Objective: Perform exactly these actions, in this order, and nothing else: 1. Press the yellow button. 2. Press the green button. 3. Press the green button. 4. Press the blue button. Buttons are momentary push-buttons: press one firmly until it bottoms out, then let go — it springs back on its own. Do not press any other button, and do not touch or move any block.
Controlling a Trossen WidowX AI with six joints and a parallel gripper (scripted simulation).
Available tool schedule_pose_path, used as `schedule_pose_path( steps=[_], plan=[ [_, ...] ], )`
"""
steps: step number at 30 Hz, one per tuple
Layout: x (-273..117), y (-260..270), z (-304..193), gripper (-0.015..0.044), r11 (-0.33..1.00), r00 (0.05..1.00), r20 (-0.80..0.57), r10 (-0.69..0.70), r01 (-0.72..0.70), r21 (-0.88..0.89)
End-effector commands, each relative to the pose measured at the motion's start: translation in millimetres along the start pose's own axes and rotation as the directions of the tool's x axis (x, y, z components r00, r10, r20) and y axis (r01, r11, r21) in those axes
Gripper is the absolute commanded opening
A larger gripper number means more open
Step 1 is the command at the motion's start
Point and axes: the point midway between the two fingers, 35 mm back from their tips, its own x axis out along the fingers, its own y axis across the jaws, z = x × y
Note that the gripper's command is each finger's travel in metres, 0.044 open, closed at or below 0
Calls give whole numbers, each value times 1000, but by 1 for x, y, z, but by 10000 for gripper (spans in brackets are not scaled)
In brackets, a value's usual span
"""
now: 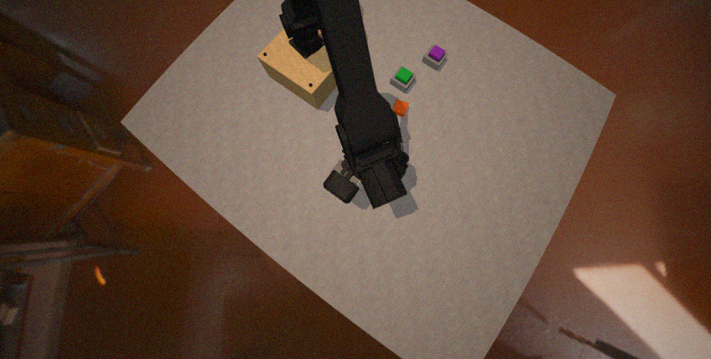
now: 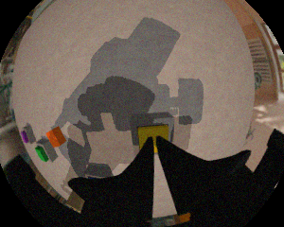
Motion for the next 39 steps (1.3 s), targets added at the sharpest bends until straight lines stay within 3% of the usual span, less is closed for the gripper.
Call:
schedule_pose_path(
  steps=[1, 8, 11, 16, 21, 27, 39],
  plan=[
    [1, 0, -1, 20, 1000, 1000, -5, -2, 2, 6],
    [-2, 0, 0, 20, 1000, 1000, 0, 0, 0, 0],
    [-31, 0, -1, 20, 1000, 1000, -5, -2, 2, 6],
    [-36, 0, -1, 20, 1000, 1000, -5, -3, 3, 6],
    [-93, 0, 0, 20, 1000, 1000, -5, -3, 3, 6],
    [-96, 2, 0, 20, 1000, 1000, -5, -3, 3, 6],
    [-98, 167, 0, 20, 1000, 1000, -6, 11, -11, 7]
  ],
)
